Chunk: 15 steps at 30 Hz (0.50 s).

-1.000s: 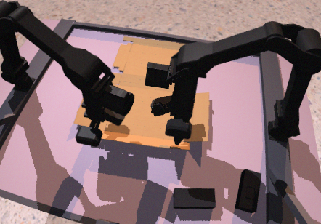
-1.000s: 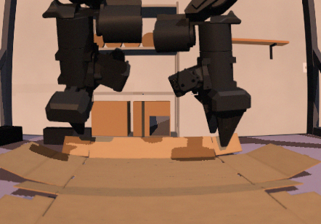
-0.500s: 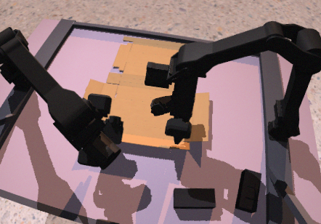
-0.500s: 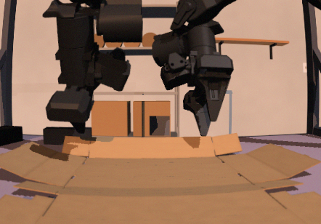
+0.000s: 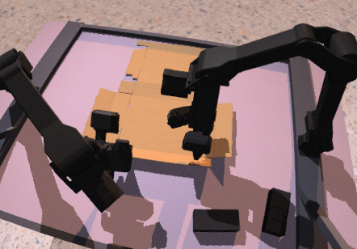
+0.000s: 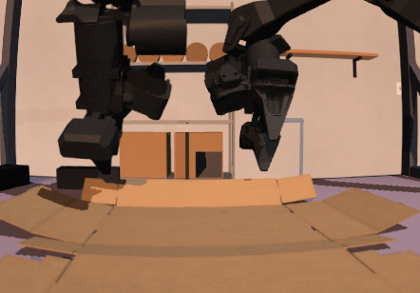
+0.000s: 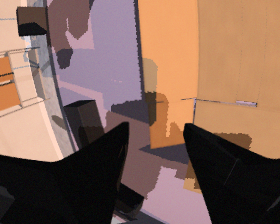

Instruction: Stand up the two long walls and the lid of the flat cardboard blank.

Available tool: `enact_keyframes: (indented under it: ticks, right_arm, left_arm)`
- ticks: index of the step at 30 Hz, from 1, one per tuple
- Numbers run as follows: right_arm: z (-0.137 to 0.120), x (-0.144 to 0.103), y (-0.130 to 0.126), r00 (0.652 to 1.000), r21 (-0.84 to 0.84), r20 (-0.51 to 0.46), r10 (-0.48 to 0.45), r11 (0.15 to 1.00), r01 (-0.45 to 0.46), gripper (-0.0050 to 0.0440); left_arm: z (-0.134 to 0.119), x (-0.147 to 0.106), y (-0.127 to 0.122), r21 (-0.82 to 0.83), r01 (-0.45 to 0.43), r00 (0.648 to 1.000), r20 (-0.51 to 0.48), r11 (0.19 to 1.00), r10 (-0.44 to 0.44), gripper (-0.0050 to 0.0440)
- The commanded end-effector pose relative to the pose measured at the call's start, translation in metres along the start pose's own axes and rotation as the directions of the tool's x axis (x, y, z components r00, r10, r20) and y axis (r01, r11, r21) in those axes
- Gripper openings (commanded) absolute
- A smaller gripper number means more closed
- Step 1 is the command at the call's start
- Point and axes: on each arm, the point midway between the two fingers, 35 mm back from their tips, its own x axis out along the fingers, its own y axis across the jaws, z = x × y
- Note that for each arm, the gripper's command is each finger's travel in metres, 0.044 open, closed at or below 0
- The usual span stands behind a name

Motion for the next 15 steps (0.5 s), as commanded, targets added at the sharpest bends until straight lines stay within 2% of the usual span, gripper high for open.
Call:
enact_keyframes:
  ticks: [1, 3, 7, 11, 13, 15]
  right_arm:
    - [0.007, -0.005, 0.000, 1.000, 0.125, 0.024, -0.013, 0.992, 0.010, 0.0199]
    - [0.012, -0.005, -0.004, 0.999, 0.283, 0.028, -0.022, 0.959, 0.013, 0.0199]
    - [0.019, -0.004, -0.009, 0.999, 0.470, 0.034, -0.037, 0.883, 0.017, 0.0199]
    - [0.025, -0.003, -0.013, 0.998, 0.637, 0.039, -0.049, 0.771, 0.013, 0.0199]
    - [0.025, -0.003, -0.013, 0.998, 0.637, 0.039, -0.049, 0.771, 0.013, 0.0199]
    - [0.029, -0.003, -0.016, 0.997, 0.753, 0.042, -0.058, 0.658, 0.006, 0.0199]
  left_arm:
    - [0.004, -0.008, 0.003, -0.016, 0.007, 1.000, 0.019, 1.000, -0.006, 0.0280]
    - [0.004, -0.008, 0.003, -0.016, 0.007, 1.000, 0.019, 1.000, -0.006, 0.0232]
    - [0.004, -0.008, 0.003, -0.016, 0.007, 1.000, 0.019, 1.000, -0.006, 0.0136]
    - [0.004, -0.008, 0.003, -0.016, 0.007, 1.000, 0.019, 1.000, -0.006, 0.0040]
    - [0.004, -0.008, 0.003, -0.016, 0.007, 1.000, 0.019, 1.000, -0.006, 0.0040]
    - [0.004, -0.008, 0.003, -0.016, 0.008, 1.000, 0.020, 1.000, -0.007, 0.0000]
